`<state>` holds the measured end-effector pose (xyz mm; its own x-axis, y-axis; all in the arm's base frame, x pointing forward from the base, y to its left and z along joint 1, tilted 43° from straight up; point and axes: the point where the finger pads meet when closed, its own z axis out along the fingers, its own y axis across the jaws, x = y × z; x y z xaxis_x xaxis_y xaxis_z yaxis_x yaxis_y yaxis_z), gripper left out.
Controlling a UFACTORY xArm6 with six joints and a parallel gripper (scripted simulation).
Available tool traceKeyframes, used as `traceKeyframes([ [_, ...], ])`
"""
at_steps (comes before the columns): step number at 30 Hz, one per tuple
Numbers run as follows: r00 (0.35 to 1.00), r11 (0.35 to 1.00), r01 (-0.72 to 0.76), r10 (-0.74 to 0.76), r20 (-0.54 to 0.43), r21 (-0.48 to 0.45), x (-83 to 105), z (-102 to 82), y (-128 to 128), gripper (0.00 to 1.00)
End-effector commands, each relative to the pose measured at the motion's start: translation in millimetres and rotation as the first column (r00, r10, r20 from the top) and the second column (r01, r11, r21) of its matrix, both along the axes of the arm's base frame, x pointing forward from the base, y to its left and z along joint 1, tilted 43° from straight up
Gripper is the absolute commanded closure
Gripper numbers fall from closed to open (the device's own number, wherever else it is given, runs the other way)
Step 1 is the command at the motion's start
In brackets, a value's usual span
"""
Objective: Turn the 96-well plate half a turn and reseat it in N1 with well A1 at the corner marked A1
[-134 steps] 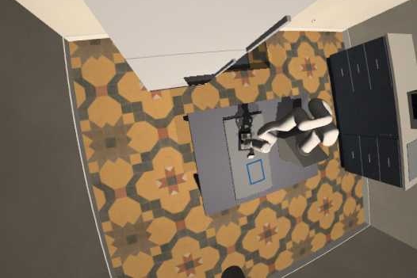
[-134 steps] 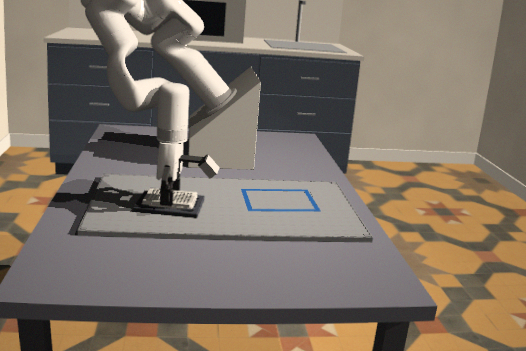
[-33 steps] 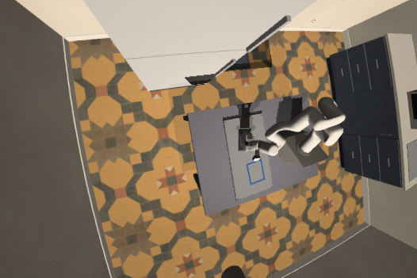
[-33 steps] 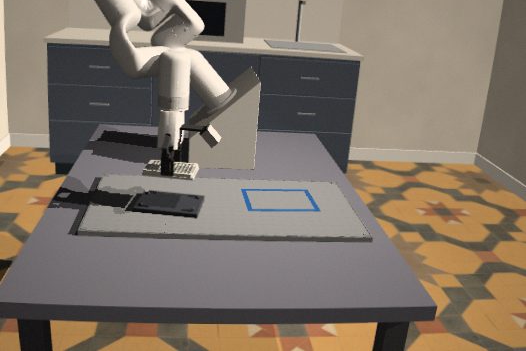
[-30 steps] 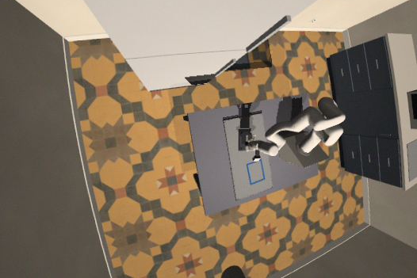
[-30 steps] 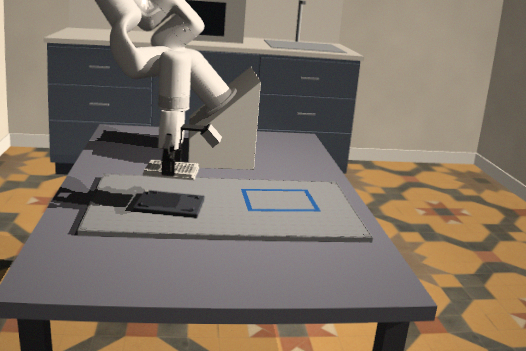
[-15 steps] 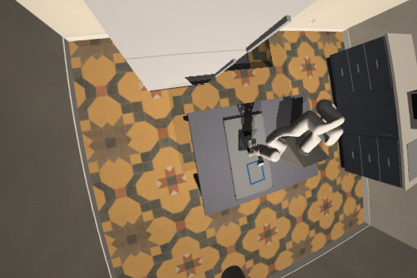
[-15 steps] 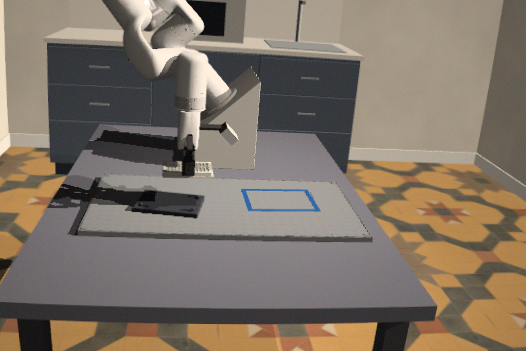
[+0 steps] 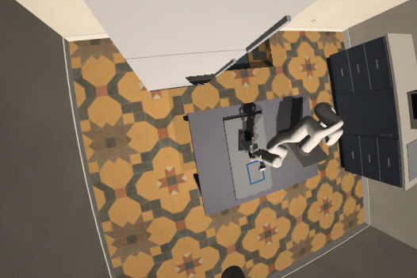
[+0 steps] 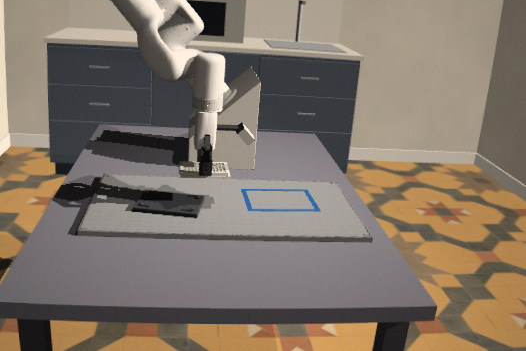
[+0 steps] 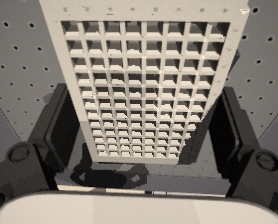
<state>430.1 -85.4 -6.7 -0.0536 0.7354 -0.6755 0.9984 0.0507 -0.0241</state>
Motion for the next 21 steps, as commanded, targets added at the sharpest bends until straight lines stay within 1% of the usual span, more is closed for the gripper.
traceKeyframes([
  [1,1.0,1.0,-0.002,0.002,0.002,0.0,-1.7,-9.0,10,1.0],
  [9,1.0,1.0,-0.002,0.002,0.002,0.001,-7.2,-27.5,29,1.0],
  [11,1.0,1.0,-0.002,0.002,0.002,0.001,-7.2,-27.5,29,1.0],
  [21,1.0,1.0,-0.002,0.002,0.002,0.001,-14.1,-50.6,52,1.0],
])
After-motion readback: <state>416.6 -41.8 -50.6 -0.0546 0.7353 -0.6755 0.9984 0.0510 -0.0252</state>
